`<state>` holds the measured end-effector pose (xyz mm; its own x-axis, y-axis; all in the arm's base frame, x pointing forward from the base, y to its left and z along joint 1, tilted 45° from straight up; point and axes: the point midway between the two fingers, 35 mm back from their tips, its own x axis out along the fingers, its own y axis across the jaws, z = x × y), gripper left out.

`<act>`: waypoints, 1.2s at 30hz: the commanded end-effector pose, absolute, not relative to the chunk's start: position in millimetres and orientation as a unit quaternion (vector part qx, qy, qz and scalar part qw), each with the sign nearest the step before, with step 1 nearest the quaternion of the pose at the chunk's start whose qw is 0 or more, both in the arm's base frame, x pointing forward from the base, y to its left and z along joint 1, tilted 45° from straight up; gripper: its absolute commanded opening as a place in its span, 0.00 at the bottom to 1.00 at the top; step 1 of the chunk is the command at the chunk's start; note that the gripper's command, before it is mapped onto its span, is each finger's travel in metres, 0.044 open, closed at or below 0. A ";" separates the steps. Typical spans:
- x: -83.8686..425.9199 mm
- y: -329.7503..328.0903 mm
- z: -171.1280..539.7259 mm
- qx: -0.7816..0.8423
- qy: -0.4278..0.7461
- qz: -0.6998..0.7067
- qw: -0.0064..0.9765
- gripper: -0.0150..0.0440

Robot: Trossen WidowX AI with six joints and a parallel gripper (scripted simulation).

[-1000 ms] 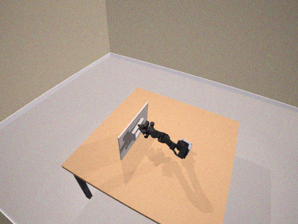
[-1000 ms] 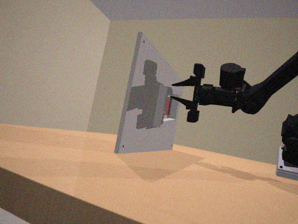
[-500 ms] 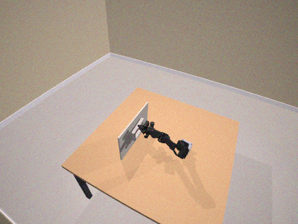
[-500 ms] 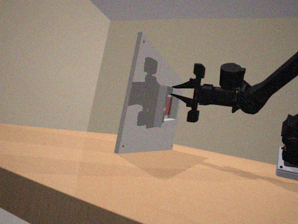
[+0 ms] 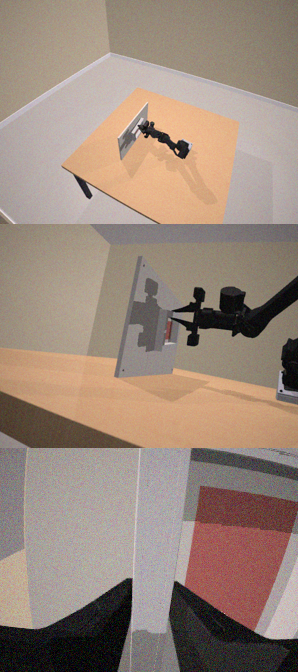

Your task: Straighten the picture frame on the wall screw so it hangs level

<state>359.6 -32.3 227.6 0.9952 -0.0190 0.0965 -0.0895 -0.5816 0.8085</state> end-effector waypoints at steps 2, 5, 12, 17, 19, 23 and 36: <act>359.3 -34.4 230.8 0.887 -0.033 0.039 0.459 0.25; 359.2 -35.0 231.6 0.887 -0.033 0.039 0.459 0.25; 359.0 -36.3 233.5 0.887 -0.033 0.039 0.459 0.25; 358.8 -37.3 234.8 0.887 -0.033 0.039 0.459 0.25; 358.8 -37.6 235.3 0.887 -0.033 0.039 0.459 0.25; 358.7 -38.3 236.2 0.887 -0.033 0.039 0.459 0.25; 358.5 -39.3 237.7 0.887 -0.033 0.039 0.459 0.25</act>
